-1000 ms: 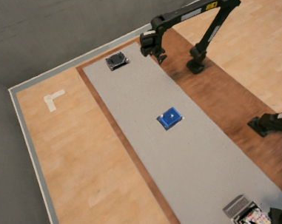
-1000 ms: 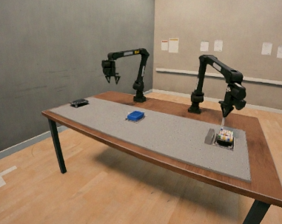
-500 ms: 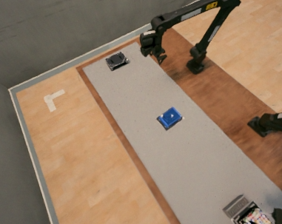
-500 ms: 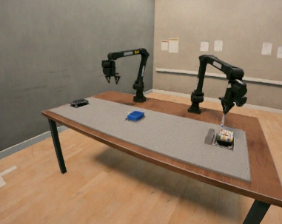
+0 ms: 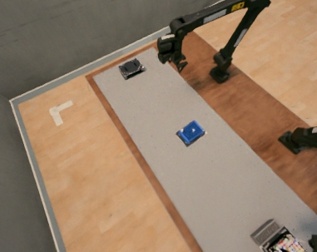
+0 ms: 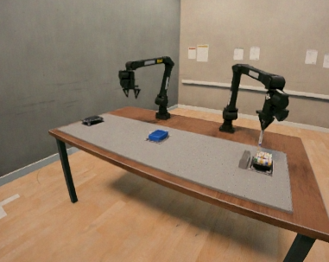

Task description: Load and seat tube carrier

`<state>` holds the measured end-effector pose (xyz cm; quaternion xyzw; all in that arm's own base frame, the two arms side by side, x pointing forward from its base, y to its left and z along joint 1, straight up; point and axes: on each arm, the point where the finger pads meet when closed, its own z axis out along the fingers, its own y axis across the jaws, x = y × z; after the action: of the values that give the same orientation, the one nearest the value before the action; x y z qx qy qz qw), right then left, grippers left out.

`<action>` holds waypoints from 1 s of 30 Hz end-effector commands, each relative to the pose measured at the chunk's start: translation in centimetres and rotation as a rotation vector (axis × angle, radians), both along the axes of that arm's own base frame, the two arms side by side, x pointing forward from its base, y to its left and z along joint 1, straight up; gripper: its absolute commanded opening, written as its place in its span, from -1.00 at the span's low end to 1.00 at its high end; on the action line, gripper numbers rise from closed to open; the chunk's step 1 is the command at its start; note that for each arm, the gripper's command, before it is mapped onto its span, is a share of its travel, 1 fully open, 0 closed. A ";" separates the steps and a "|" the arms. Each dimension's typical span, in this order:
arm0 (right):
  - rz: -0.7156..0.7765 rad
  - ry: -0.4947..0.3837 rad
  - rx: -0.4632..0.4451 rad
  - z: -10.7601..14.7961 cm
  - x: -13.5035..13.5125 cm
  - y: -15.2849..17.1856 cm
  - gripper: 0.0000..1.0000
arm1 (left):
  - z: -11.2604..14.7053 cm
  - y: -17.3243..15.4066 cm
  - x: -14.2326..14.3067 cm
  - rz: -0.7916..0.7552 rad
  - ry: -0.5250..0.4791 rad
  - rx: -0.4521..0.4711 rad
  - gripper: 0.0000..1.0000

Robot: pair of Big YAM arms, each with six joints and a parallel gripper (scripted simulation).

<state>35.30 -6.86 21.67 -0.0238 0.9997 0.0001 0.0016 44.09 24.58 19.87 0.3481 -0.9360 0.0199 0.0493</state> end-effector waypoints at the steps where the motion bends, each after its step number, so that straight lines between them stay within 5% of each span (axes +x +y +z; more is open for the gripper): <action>1: -0.013 -0.032 -0.007 1.2 0.8 -0.1 1.00 | 3.1 1.4 0.9 0.008 -0.048 0.025 -0.82; 28: -0.013 -0.032 -0.007 1.2 0.8 -0.1 1.00 | 1.8 2.1 1.8 0.008 -0.055 0.033 -0.82; 30: -0.013 -0.032 -0.007 1.2 0.8 -0.1 1.00 | 1.7 -1.4 -0.3 0.057 -0.009 0.000 -0.82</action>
<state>35.30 -6.86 21.67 -0.0238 0.9997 0.0001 0.0016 44.12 24.45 19.87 0.3547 -0.9332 0.0237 0.0521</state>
